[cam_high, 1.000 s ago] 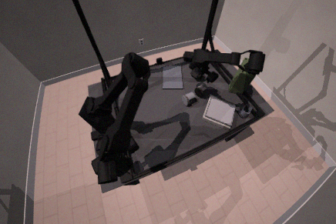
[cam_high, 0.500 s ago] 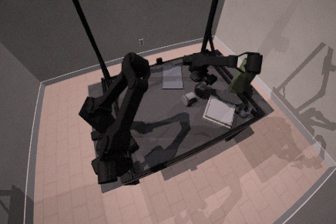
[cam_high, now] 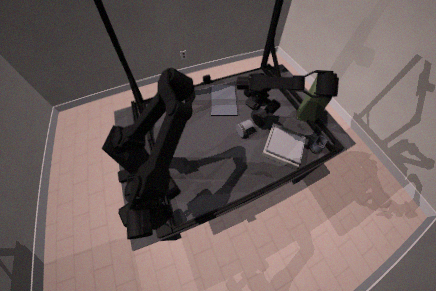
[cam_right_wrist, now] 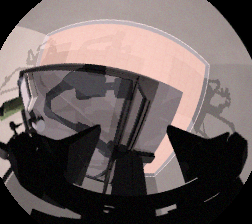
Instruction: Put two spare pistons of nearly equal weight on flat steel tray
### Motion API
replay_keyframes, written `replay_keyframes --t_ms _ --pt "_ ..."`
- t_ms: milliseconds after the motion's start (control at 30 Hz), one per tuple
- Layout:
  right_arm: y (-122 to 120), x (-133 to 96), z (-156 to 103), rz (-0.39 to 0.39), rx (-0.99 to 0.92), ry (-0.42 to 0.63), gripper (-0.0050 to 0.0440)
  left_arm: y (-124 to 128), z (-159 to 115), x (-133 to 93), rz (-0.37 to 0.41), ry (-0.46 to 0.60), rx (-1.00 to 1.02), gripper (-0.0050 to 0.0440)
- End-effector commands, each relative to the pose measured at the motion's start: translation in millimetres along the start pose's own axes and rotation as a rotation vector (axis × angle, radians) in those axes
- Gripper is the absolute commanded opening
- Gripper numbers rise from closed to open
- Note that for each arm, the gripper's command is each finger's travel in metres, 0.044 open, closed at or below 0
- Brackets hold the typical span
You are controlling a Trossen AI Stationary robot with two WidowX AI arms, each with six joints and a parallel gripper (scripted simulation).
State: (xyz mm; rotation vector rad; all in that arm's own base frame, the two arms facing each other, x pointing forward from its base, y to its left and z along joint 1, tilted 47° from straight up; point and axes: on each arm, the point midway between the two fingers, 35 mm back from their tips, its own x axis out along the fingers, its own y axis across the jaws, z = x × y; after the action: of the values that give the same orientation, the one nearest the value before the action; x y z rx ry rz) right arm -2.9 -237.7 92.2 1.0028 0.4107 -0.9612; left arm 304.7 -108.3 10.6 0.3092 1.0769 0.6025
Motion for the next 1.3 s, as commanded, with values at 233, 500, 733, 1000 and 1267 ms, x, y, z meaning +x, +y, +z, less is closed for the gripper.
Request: replay_keyframes --t_ms 233,500,733,1000,1267 --pt "1 0 0 0.005 -0.001 -0.001 0.0440 -1 1 17 0.008 0.003 0.008 0.0378" --pt "1 0 0 0.005 -0.001 -0.001 0.0440 -1 1 26 0.008 0.001 0.016 0.0378" --pt "1 0 0 0.005 -0.001 -0.001 0.0440 -1 1 35 0.008 0.001 0.016 0.0378" --pt "1 0 0 0.005 -0.001 -0.001 0.0440 -1 1 48 0.008 0.001 0.016 0.0378" --pt "1 0 0 0.005 -0.001 -0.001 0.0440 -1 1 58 0.008 0.001 0.016 0.0378"
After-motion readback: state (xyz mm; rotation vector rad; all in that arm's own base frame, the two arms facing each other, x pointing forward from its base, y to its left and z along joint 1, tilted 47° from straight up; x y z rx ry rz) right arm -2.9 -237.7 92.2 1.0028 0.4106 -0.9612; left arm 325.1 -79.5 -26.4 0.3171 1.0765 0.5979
